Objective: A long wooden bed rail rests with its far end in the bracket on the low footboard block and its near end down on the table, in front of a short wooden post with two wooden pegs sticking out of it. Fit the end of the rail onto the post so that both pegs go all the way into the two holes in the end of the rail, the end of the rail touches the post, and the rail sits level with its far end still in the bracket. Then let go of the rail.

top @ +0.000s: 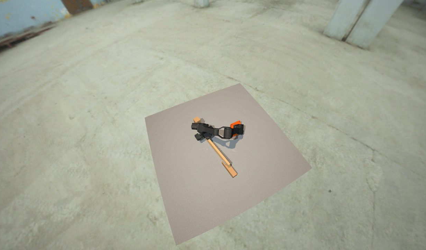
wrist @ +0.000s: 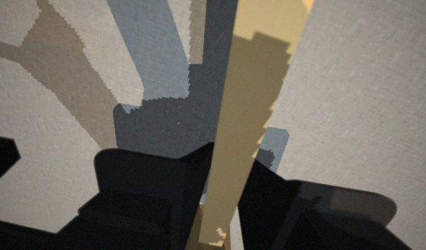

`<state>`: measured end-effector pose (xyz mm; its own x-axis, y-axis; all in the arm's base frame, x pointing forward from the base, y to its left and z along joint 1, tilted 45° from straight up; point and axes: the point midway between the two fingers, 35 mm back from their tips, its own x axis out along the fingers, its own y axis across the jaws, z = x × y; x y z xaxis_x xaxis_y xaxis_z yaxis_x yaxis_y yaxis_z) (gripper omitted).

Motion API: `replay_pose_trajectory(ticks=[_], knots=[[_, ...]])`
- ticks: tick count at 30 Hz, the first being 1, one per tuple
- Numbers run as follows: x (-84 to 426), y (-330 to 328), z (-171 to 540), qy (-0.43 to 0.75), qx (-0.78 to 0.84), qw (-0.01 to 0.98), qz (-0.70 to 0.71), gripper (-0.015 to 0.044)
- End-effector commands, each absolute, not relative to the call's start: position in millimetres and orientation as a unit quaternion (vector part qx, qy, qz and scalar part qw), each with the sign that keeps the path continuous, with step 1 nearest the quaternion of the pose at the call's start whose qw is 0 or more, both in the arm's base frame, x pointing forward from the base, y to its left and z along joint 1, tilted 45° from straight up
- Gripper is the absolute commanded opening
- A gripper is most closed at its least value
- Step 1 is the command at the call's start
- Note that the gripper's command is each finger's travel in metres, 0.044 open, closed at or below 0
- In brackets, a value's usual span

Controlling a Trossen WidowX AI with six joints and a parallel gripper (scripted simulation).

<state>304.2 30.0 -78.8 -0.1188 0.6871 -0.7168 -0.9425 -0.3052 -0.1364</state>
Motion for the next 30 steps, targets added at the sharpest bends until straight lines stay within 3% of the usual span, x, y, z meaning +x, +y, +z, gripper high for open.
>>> replay_pose_trajectory(ticks=[1, 30], knots=[[303.6, 30.9, -78.9, 0.18, -0.352, 0.562, 0.726, 0.0006], [305.8, 24.6, -73.1, 0.18, -0.352, 0.562, 0.726, 0.0]])
